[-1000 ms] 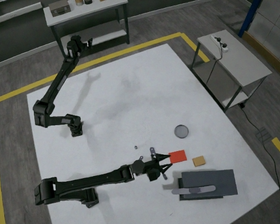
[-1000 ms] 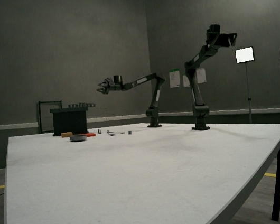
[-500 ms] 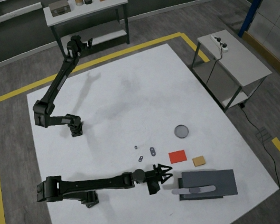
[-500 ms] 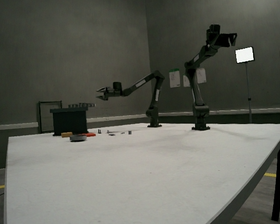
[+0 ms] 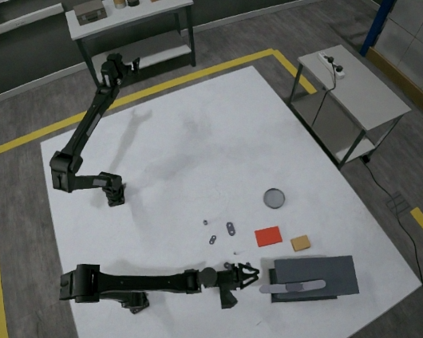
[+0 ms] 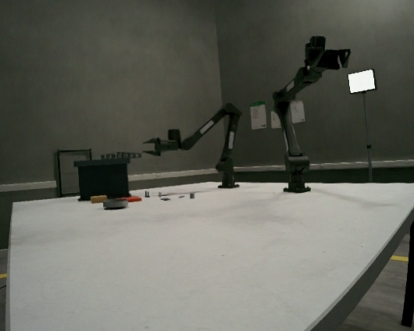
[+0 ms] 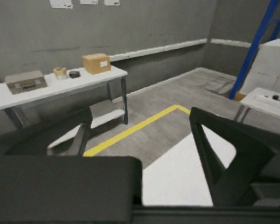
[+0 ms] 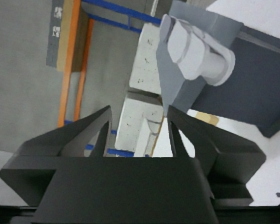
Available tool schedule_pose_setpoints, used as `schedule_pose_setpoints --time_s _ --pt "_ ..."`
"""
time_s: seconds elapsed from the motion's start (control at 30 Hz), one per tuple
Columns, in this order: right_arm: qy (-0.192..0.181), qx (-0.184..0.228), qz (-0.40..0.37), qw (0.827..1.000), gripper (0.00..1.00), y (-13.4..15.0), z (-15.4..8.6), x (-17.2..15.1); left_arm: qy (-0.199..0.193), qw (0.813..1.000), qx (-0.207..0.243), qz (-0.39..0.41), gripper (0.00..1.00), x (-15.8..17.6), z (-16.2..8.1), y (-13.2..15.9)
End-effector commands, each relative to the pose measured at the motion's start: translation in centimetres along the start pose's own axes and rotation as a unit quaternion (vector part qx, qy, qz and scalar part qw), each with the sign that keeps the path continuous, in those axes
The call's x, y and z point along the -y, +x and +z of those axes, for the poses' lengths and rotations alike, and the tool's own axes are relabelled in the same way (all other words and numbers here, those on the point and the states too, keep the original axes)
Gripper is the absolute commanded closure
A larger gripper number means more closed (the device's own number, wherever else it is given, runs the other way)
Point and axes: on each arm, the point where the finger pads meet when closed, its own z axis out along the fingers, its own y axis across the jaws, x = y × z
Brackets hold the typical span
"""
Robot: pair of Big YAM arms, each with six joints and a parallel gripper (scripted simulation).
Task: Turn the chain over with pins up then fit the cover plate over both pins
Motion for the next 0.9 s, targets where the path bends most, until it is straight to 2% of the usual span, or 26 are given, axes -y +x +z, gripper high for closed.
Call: schedule_pose_setpoints --time_s 0.0,0.23,0.33,0.37,0.57,0.73,0.77,0.8,0.87 --pt "-0.005 0.020 0.044 0.999 0.47 -1.5 0.2 1.0 0.004 0.999 0.036 -0.001 0.00 0.5 0.1 -4.2" --pt "-0.003 0.034 0.080 0.996 0.47 -2.6 -0.5 2.5 0.004 0.999 0.036 -0.001 0.00 0.5 0.1 -4.2" --pt "-0.012 0.035 0.086 0.996 0.47 -2.7 -0.3 1.7 0.004 0.999 0.036 -0.001 0.00 0.5 0.1 -4.2" --pt "-0.001 0.037 0.090 0.995 0.47 -2.8 -0.6 3.0 0.004 0.999 0.036 -0.001 0.00 0.5 0.1 -4.2" --pt "-0.003 0.051 0.139 0.989 0.47 -3.9 -1.4 4.4 0.004 0.999 0.036 -0.001 0.00 0.5 0.1 -4.2" --pt "-0.019 0.052 0.143 0.988 0.47 -4.0 -1.5 3.2 0.004 0.999 0.036 -0.001 0.00 0.5 0.1 -4.2" --pt "-0.018 0.052 0.138 0.989 0.47 -3.9 -1.8 3.3 0.004 0.999 0.036 -0.001 0.00 0.5 0.1 -4.2" --pt "-0.004 0.058 0.133 0.989 0.47 -4.3 -1.8 4.6 0.004 0.999 0.036 -0.001 0.00 0.5 0.1 -4.2" --pt "-0.004 0.058 0.133 0.989 0.47 -4.3 -1.8 4.6 0.004 0.999 0.036 -0.001 0.00 0.5 0.1 -4.2"
